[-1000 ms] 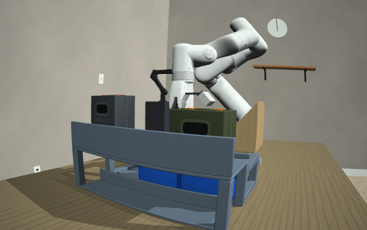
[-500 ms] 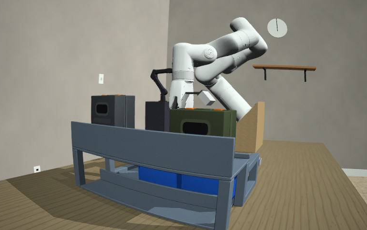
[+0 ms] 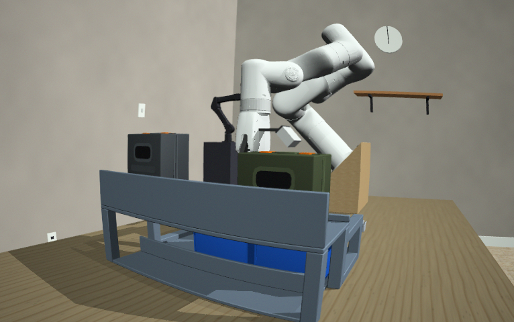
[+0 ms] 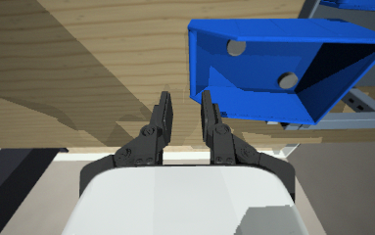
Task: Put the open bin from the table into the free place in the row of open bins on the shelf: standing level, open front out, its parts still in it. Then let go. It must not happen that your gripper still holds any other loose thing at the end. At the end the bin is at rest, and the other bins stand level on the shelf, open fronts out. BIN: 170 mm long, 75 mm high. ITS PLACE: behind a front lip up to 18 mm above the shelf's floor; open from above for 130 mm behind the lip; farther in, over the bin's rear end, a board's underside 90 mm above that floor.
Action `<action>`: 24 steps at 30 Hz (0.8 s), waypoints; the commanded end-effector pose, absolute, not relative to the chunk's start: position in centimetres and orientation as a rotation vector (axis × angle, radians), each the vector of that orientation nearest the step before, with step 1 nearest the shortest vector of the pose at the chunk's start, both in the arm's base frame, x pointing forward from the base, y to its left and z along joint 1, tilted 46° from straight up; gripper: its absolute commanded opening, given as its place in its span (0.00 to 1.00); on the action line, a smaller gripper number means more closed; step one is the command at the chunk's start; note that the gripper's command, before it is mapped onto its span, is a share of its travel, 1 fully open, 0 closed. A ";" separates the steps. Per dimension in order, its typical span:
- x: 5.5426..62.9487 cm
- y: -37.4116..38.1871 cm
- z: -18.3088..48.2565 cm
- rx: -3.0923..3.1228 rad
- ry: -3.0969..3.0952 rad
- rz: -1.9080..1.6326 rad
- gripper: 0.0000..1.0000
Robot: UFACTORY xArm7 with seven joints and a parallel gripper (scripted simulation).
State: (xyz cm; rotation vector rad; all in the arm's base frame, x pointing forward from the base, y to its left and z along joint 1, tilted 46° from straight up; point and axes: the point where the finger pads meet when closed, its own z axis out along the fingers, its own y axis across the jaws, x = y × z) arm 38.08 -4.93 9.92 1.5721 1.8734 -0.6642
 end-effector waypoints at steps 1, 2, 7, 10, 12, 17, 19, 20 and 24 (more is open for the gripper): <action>38.5 -4.7 10.1 1.570 1.874 -0.660 0.33; 38.5 -4.7 10.1 1.570 1.874 -0.660 0.33; 38.5 -4.7 10.1 1.570 1.874 -0.660 0.33; 38.5 -4.7 10.1 1.570 1.874 -0.660 0.33; 38.5 -4.7 10.1 1.570 1.874 -0.660 0.33; 38.7 -4.6 10.1 1.570 1.874 -0.660 0.33; 38.7 -4.6 10.1 1.570 1.874 -0.660 0.33; 38.7 -4.6 10.1 1.570 1.874 -0.660 0.33; 38.7 -4.6 10.1 1.570 1.874 -0.660 0.33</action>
